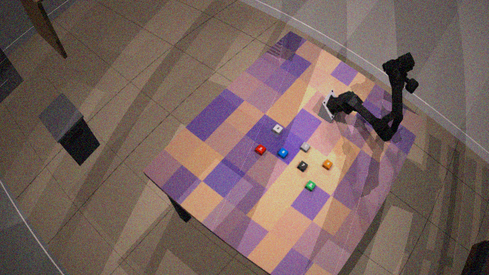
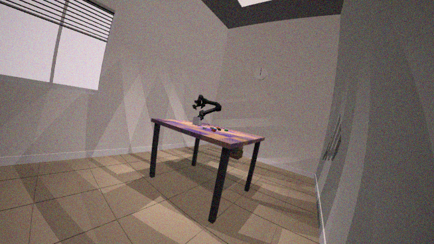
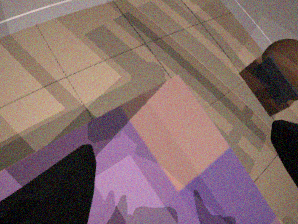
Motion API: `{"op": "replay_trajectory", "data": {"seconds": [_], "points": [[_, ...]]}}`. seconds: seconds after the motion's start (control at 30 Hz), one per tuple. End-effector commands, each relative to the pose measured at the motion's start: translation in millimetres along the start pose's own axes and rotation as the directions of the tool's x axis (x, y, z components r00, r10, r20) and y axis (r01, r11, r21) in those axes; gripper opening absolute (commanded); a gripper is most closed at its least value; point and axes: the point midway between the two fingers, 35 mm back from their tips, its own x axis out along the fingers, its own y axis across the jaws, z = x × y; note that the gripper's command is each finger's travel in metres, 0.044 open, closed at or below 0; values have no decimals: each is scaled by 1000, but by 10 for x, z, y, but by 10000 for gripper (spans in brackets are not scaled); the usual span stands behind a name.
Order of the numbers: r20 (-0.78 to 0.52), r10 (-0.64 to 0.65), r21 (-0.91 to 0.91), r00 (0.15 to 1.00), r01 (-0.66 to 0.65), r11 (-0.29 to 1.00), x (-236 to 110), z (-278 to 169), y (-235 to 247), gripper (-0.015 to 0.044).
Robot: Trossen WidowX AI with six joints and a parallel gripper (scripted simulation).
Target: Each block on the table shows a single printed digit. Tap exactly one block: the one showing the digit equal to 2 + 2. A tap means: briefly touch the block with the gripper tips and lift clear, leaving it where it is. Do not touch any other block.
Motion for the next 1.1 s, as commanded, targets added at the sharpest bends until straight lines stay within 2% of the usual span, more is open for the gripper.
{"op": "replay_trajectory", "data": {"seconds": [0.0,0.1,0.2,0.3,0.43,0.6,0.8,0.93,1.07], "points": [[10,12,-10,1000,-12,1000,-14,22,28,400],[134,181,-157,974,-159,975,-262,295,428,400],[246,387,-356,889,-288,889,-688,527,905,400],[297,545,-523,784,-345,780,-1119,618,1267,400],[305,725,-723,617,-346,599,-1755,590,1676,400],[223,884,-904,410,-251,345,-2556,331,2053,400],[25,977,-999,212,-38,34,-3438,-268,2298,400],[-141,981,-978,133,136,-159,-3926,-805,2333,400],[-312,944,-891,107,312,-330,-4302,-1417,2273,400]]}}
